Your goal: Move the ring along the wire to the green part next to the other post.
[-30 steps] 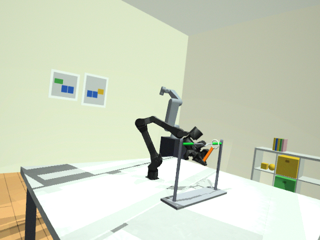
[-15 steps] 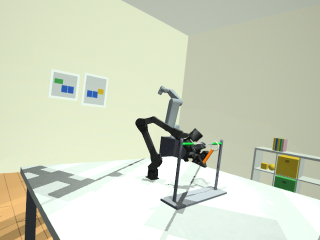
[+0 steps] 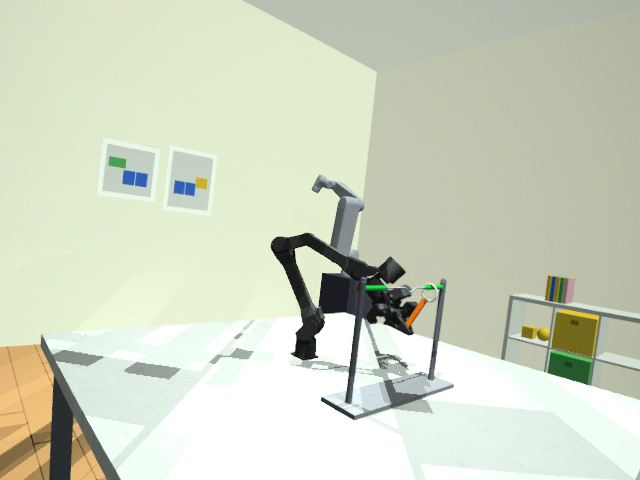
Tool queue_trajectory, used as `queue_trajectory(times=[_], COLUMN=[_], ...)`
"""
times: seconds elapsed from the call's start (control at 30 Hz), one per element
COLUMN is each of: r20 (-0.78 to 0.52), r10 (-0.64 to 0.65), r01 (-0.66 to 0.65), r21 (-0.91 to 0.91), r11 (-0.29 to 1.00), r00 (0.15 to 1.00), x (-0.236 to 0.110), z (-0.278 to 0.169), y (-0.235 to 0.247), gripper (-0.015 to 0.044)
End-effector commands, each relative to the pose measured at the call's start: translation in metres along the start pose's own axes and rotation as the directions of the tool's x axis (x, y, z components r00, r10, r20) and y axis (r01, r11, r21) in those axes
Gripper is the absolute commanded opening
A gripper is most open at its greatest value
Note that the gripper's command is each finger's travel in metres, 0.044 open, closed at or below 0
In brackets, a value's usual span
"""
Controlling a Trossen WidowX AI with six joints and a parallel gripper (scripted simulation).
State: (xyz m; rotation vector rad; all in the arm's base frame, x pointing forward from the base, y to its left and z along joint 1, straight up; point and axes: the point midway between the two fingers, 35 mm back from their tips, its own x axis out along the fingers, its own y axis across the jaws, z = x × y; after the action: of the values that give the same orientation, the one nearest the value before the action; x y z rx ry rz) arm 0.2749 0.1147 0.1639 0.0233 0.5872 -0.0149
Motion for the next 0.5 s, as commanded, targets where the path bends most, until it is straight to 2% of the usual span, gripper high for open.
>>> queue_trajectory(times=[0.0, 0.17, 0.47], r20=[0.0, -0.001, -0.006], r10=[0.0, 0.0, -0.001], r01=[0.0, 0.0, 0.002], r21=[0.0, 0.0, 0.004], r11=[1.0, 1.0, 1.0], r00=[1.0, 1.0, 1.0], x=[0.0, -0.002, -0.035], z=[0.0, 0.0, -0.001], y=[0.0, 0.0, 0.002], gripper=[0.0034, 0.016, 0.016])
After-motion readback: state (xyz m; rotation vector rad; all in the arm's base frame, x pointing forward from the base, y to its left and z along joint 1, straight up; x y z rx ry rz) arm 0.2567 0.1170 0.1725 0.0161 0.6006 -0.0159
